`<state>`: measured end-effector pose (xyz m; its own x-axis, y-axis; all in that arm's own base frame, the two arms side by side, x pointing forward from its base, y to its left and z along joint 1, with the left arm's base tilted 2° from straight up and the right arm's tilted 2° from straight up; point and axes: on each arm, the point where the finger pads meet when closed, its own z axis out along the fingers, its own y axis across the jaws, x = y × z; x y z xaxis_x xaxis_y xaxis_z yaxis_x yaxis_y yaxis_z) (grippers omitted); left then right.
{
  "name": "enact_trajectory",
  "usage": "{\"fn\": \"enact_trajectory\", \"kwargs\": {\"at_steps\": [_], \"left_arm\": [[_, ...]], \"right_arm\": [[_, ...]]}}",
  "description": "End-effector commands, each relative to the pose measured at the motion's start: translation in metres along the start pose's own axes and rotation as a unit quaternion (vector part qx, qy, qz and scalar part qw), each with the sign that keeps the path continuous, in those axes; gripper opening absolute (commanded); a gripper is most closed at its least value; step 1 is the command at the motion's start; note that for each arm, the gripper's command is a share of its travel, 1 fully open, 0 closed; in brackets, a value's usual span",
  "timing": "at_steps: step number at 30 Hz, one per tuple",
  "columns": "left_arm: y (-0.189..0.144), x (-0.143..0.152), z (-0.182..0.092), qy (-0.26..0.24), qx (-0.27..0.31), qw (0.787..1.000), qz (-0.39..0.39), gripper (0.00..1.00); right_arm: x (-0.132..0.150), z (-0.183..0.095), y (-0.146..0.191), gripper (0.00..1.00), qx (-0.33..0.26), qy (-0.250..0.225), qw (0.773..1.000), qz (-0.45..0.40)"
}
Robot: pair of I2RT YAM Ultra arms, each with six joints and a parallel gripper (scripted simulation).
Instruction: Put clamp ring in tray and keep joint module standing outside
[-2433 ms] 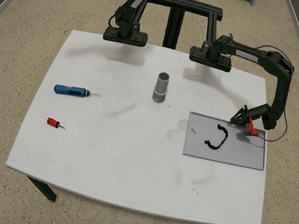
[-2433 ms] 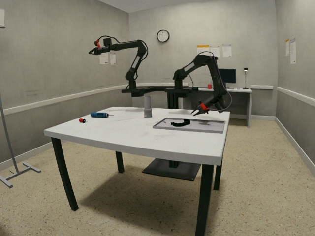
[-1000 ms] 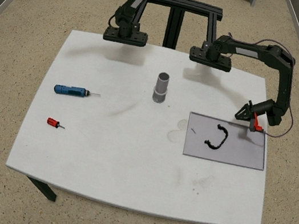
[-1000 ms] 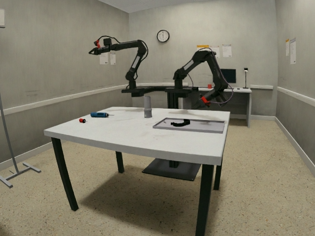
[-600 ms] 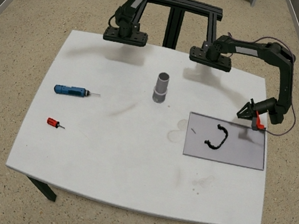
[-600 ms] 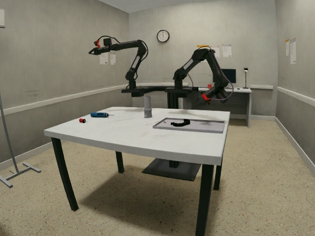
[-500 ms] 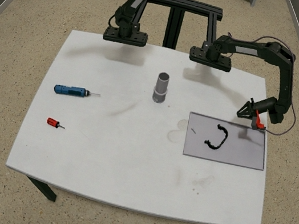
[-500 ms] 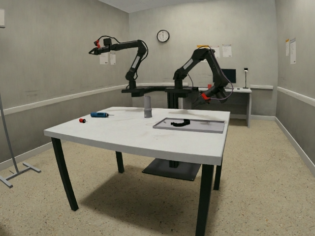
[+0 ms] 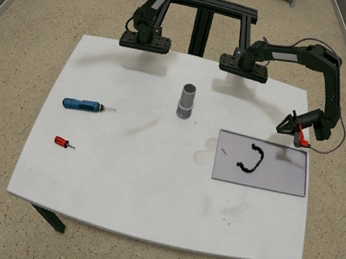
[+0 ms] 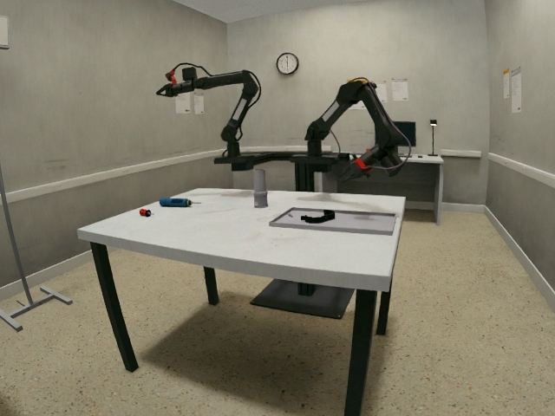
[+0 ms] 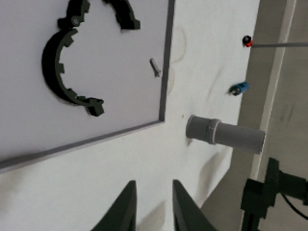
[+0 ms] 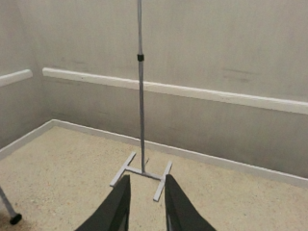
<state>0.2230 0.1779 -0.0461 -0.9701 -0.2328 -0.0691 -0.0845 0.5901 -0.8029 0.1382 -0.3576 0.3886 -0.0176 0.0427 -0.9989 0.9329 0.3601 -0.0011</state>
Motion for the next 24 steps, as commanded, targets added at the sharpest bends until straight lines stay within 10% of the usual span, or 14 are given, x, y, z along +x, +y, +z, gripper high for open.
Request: {"fn": "enact_trajectory", "kwargs": {"at_steps": [1, 24], "left_arm": [[-0.020, -0.001, -0.009, -0.004, 0.004, 1.000, 0.007, 0.20], [-0.032, -0.002, -0.017, -0.003, 0.004, 1.000, 0.007, 0.20]], "right_arm": [[-0.039, -0.007, 0.004, 0.20, -0.003, -0.049, 0.999, 0.003], [-0.039, -0.007, 0.004, 0.20, -0.003, -0.049, 0.999, 0.003]]}}
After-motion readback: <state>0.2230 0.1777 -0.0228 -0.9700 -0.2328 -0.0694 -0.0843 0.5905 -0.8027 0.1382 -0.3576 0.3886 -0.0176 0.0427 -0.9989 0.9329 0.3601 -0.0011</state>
